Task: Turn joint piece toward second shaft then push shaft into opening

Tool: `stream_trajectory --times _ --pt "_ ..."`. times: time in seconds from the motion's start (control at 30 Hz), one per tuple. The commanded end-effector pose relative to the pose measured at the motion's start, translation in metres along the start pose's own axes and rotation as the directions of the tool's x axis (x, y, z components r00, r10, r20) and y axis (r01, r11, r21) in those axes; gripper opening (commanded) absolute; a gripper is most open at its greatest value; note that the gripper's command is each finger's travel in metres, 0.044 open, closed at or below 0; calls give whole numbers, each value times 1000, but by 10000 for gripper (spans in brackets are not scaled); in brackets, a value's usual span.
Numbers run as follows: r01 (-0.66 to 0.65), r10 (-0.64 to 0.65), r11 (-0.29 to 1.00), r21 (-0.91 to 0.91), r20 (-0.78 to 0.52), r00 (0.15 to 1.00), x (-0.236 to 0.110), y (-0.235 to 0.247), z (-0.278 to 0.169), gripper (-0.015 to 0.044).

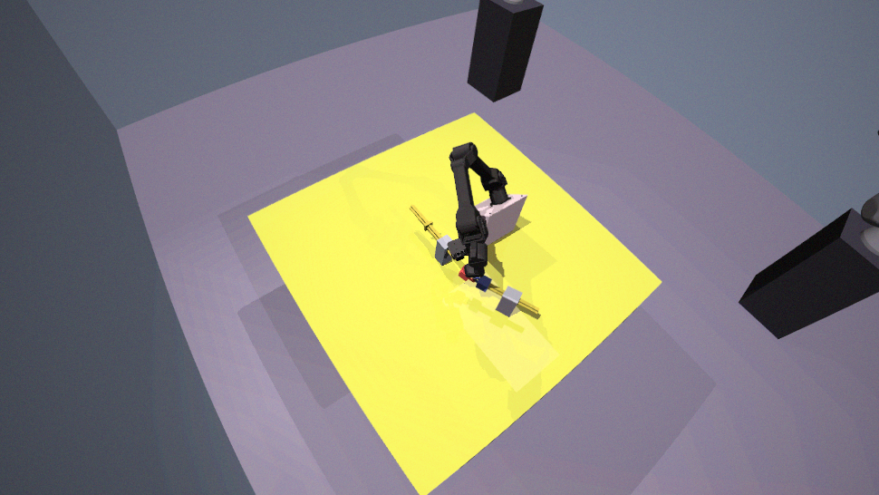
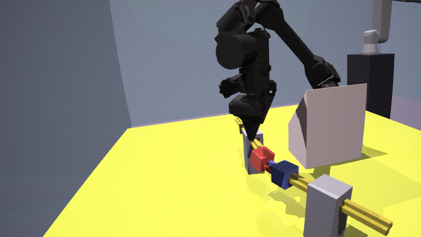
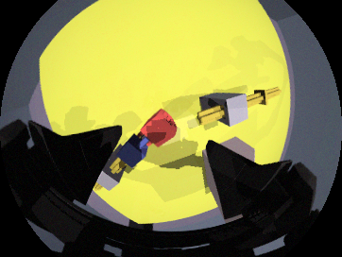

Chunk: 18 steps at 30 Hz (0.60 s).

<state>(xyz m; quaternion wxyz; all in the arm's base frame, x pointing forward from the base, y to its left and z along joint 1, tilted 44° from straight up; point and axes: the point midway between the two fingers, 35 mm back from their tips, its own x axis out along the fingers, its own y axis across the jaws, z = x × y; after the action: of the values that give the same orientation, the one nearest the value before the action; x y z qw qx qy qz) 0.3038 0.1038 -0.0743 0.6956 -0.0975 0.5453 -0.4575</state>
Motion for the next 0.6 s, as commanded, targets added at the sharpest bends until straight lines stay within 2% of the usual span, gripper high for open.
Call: stream_trajectory --times 0.0,0.33,0.57 --pt "-25 22 988 -152 -23 999 -20 -1 2 440" --pt "-80 54 881 -467 -70 996 -60 -11 3 440" --pt "-84 55 870 -486 -73 996 -63 -12 3 440"
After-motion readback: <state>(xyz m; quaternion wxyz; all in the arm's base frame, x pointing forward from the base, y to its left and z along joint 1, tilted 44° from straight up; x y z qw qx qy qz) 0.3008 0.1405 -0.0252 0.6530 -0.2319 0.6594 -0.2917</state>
